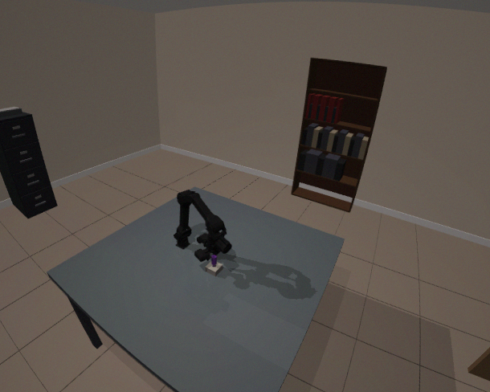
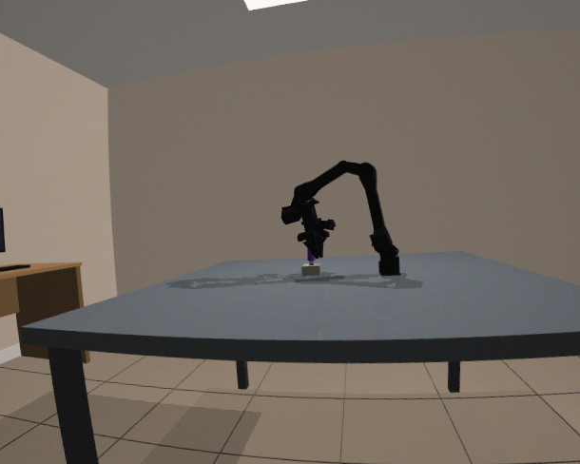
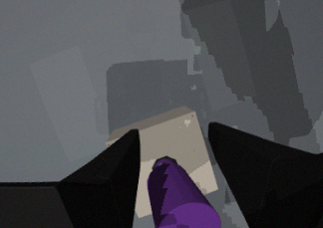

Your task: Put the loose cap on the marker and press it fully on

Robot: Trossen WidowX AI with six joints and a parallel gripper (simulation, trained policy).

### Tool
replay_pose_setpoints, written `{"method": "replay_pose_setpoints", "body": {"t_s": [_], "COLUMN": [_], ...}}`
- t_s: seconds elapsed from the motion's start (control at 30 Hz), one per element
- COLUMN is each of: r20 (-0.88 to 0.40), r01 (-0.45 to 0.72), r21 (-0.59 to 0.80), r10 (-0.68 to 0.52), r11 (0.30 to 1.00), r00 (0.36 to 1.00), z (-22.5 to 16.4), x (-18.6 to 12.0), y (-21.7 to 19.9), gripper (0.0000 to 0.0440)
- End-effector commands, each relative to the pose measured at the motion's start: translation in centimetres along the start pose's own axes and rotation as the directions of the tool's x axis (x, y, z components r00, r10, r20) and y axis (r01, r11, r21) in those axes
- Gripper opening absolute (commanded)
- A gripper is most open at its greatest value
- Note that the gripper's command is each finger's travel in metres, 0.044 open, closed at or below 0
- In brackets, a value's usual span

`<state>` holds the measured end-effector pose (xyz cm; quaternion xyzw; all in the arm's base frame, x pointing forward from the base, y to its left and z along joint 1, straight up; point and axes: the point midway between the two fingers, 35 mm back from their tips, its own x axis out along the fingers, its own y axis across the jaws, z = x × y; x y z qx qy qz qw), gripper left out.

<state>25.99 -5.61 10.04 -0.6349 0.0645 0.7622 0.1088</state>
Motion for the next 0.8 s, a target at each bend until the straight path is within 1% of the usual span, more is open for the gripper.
{"method": "replay_pose_setpoints", "body": {"t_s": [0.0, 0.23, 0.47, 0.77], "r20": [-0.009, -0.043, -0.115, -0.167], "r01": [0.011, 0.021, 0.033, 0.040], "r21": [-0.005, -0.005, -0.004, 0.011], "r10": [-0.011, -0.022, -0.033, -0.037], "r11": [1.000, 1.000, 0.999, 0.999], "r00": [1.000, 0.999, 0.993, 0.985], "z": [0.6, 1.1, 1.0, 1.6], "x": [-0.4, -1.0, -3.0, -5.3], "y": [-0.1, -0.2, -0.3, -0.1], "gripper": [0.0267, 0.0440, 0.0440, 0.0435]}}
